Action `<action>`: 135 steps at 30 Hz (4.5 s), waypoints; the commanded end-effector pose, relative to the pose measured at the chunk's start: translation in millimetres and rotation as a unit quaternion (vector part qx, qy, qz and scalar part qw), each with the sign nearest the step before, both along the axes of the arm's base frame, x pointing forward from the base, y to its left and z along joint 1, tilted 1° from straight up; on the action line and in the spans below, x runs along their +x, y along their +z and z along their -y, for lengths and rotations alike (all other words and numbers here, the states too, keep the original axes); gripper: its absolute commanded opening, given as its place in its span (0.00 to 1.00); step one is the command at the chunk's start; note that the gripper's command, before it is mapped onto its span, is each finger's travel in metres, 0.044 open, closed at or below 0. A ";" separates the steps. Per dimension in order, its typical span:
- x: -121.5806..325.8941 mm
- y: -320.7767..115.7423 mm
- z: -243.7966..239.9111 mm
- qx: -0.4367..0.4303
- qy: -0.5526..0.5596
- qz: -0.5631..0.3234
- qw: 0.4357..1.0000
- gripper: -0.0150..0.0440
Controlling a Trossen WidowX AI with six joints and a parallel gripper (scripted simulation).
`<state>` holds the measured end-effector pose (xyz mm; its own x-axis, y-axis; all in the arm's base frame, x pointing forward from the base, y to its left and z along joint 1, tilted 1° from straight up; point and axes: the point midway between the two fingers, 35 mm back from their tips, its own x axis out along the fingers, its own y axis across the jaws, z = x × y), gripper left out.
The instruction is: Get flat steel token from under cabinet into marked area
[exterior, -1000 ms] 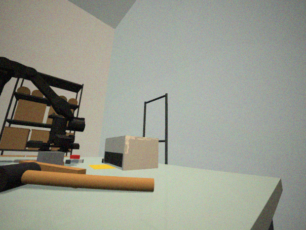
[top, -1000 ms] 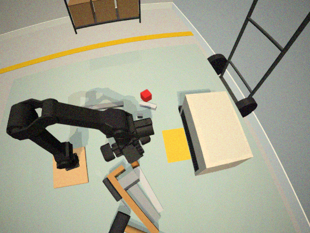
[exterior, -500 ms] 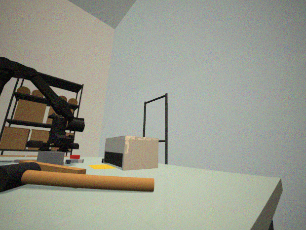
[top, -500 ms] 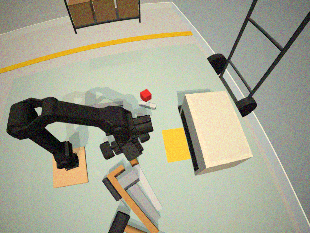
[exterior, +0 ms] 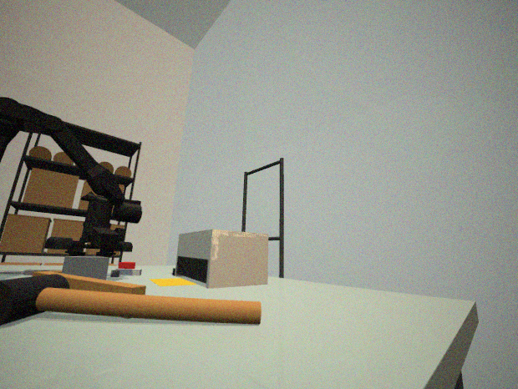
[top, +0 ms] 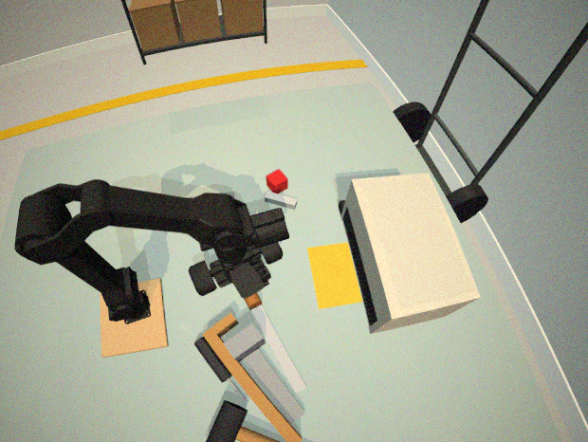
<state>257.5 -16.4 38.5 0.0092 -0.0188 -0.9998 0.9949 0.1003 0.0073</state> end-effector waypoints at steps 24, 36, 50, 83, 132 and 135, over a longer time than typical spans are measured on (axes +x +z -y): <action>0.5 1.7 -27.7 0.001 -0.002 0.002 1.000 0.25; -3.0 1.6 -39.7 0.002 -0.002 0.002 1.000 0.25; -7.1 1.4 -53.3 0.003 -0.002 0.002 1.000 0.25; -17.0 0.9 -81.8 0.004 0.003 0.001 1.000 0.25; -18.0 0.9 -84.5 0.002 0.198 -0.001 0.980 0.25; -18.0 0.9 -84.6 0.002 0.210 -0.002 0.978 0.25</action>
<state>239.4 68.5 38.9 0.0105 -0.0084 -0.9999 0.8809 0.4733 0.0053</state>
